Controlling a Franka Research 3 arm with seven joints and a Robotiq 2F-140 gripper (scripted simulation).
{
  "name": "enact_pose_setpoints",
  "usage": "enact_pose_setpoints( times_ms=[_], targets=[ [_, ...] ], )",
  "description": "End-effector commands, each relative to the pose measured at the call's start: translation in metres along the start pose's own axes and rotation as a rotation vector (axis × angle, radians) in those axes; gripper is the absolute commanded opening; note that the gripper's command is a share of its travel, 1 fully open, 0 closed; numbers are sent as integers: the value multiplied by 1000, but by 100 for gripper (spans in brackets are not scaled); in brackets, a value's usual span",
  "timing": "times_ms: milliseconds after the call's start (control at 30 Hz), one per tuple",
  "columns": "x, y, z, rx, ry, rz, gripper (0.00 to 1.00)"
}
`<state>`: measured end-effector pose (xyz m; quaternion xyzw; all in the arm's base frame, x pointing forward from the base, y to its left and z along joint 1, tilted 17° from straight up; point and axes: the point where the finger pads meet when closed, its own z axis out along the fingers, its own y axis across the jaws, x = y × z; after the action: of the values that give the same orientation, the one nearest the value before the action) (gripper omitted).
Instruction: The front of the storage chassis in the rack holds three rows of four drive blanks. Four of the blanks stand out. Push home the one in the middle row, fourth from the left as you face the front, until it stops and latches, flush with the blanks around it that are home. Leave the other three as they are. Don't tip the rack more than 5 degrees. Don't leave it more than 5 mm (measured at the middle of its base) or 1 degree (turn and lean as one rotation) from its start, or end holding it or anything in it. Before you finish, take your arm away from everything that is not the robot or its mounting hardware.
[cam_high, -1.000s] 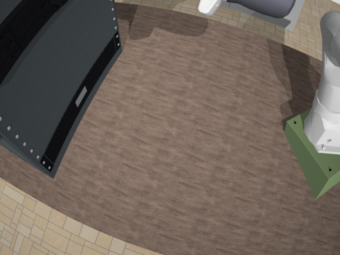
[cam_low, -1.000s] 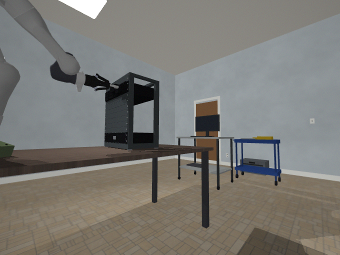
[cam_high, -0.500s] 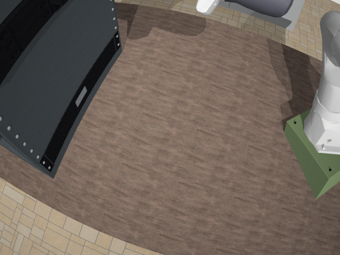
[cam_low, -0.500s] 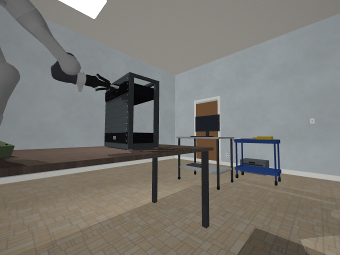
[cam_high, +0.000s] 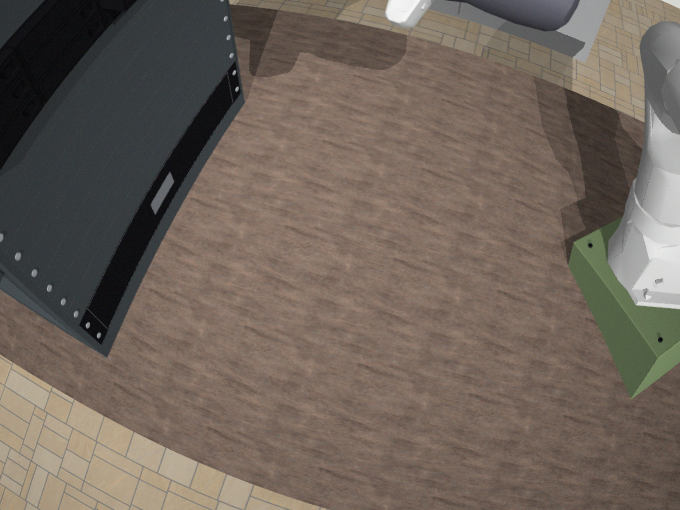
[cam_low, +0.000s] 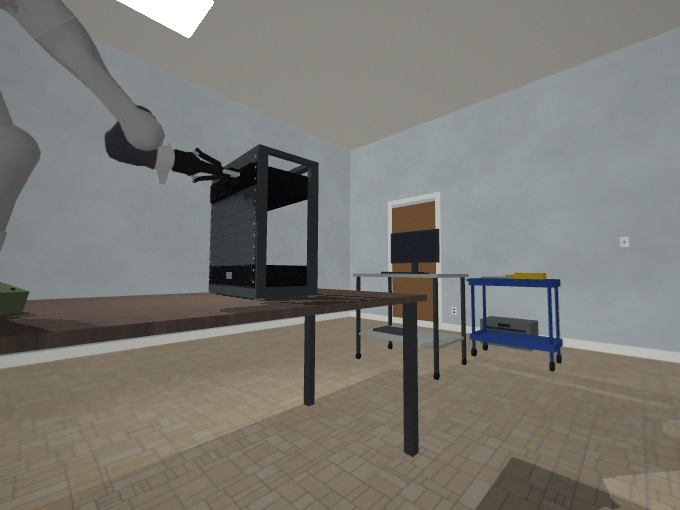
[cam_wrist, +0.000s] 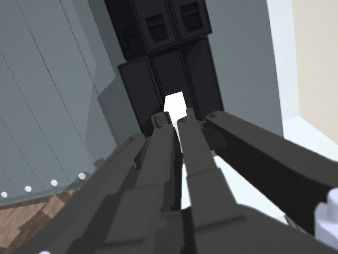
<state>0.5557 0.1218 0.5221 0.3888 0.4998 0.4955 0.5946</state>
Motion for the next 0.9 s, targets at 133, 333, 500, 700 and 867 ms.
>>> enact_pose_setpoints(
  times_ms=[133,333,500,700,867],
  targets=[
    [-1,7,9,-8,-1,4,0],
    [-2,7,12,-8,-1,4,0],
    [-2,7,12,-8,-1,4,0],
    [-2,9,14,-8,-1,4,0],
    [-2,10,15,-8,-1,4,0]
  ],
)
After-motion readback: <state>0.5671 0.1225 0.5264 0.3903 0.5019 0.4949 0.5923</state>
